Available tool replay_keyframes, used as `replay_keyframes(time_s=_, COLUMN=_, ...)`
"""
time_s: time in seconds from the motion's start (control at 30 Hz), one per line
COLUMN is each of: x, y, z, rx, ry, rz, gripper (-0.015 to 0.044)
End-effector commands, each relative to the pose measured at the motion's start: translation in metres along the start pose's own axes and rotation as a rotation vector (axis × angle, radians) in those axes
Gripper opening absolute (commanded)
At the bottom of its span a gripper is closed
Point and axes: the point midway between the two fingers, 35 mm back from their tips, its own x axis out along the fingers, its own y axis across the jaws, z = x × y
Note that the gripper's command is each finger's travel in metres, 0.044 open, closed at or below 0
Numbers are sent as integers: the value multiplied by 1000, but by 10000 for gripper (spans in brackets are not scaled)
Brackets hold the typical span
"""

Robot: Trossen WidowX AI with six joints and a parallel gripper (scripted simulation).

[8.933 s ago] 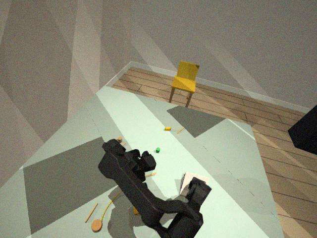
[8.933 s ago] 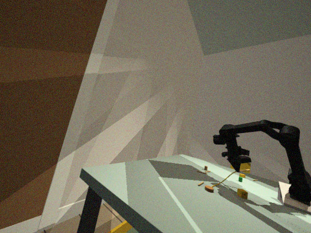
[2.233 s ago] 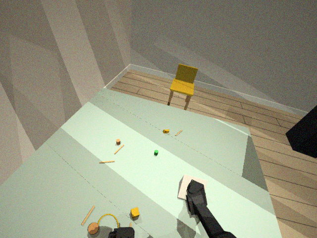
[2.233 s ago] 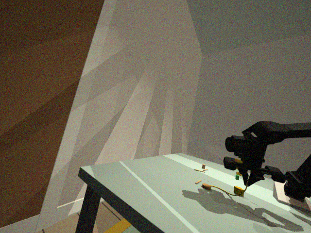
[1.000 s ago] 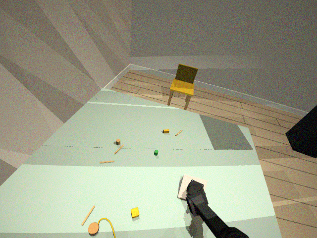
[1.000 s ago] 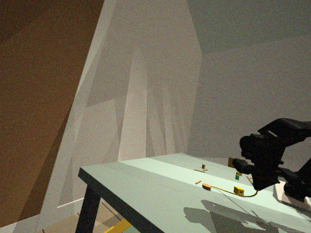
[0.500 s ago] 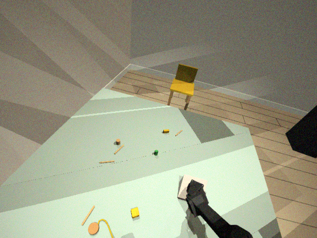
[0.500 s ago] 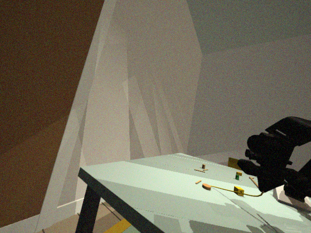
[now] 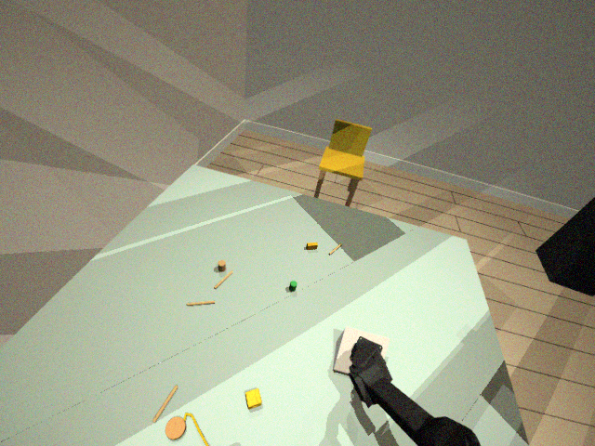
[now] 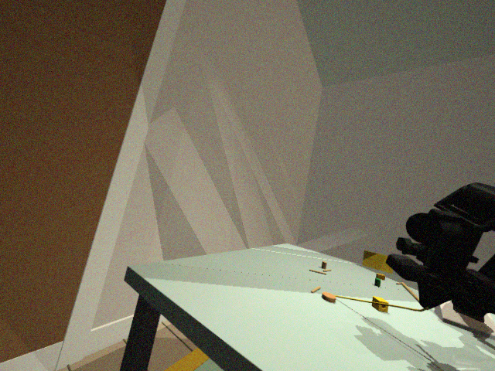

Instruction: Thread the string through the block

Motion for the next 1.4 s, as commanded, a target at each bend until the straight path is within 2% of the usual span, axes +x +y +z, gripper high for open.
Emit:
replay_keyframes(time_s=0.0, x=-6, y=-1, z=-6, rx=-30, ry=15, rz=18, gripper=0)
replay_keyframes(time_s=0.27, x=-5, y=-1, z=-7, rx=-33, ry=29, rz=17, gripper=0)
replay_keyframes(time_s=1.37, x=34, y=-1, z=-8, rx=-37, ry=354, rz=11, gripper=0)
